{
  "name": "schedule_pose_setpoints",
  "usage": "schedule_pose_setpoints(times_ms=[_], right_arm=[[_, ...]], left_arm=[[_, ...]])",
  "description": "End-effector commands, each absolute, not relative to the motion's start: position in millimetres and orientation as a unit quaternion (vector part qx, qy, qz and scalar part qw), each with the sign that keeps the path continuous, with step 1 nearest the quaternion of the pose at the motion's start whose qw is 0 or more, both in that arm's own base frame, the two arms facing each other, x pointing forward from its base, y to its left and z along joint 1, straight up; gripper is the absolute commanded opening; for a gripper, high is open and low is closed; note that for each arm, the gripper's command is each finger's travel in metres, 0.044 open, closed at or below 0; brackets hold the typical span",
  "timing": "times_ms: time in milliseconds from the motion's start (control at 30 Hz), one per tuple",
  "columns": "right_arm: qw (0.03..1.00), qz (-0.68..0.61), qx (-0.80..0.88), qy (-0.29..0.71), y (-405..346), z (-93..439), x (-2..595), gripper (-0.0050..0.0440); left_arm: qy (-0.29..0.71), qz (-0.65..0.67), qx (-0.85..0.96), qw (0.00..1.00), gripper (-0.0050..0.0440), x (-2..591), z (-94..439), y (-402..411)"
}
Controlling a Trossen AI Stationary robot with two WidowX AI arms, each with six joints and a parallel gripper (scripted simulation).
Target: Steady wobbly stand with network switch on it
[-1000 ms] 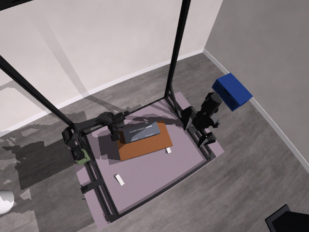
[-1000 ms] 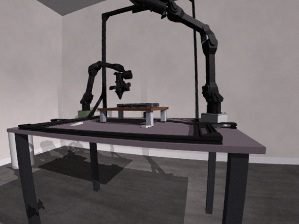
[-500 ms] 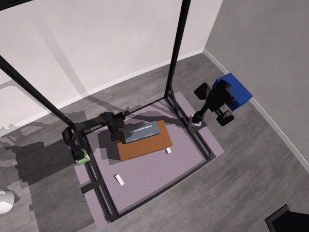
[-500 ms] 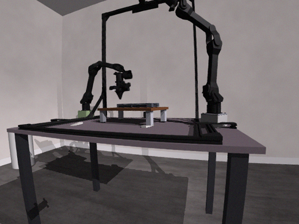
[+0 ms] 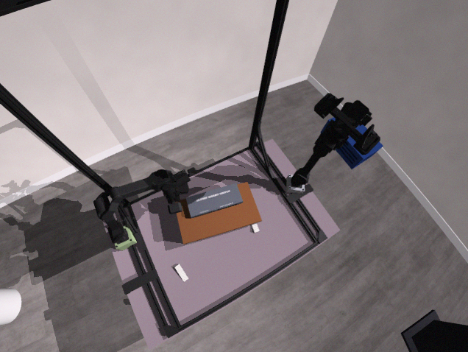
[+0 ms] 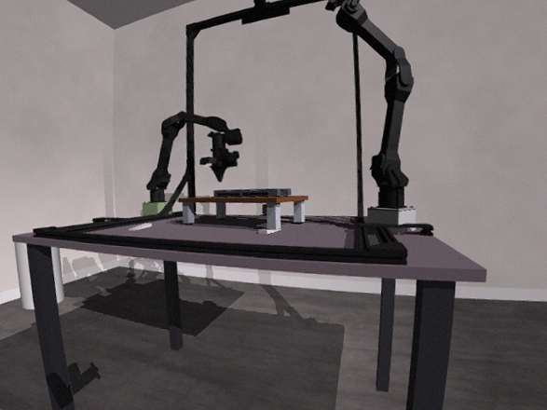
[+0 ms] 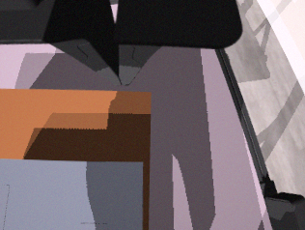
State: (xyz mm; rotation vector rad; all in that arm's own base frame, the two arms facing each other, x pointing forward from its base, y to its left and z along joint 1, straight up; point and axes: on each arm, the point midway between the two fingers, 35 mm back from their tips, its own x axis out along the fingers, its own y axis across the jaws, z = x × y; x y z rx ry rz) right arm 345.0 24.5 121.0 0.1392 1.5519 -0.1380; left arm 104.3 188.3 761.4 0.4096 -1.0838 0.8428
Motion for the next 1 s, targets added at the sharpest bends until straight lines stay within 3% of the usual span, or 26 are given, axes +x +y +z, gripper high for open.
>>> schedule_pose_setpoints(times_ms=[0, 367, 600, 967], right_arm=[[0.709, -0.062, 0.063, 0.699, 24.5, 121.0, 345.0, 0.0000], [0.709, -0.062, 0.063, 0.699, 24.5, 121.0, 345.0, 0.0000], [0.709, -0.062, 0.063, 0.699, 24.5, 121.0, 345.0, 0.0000], [0.709, -0.062, 0.063, 0.699, 24.5, 121.0, 345.0, 0.0000]], left_arm=[[-0.500, 0.385, 0.200, 0.750, 0.0440, 103.6, 765.8, 186.2], [-0.605, 0.349, 0.326, 0.637, 0.0440, 40.9, 799.5, 74.3], [-0.604, 0.350, 0.317, 0.642, 0.0440, 41.1, 797.0, 75.9], [-0.651, 0.332, 0.382, 0.566, 0.0440, 9.5, 803.5, 17.1]])
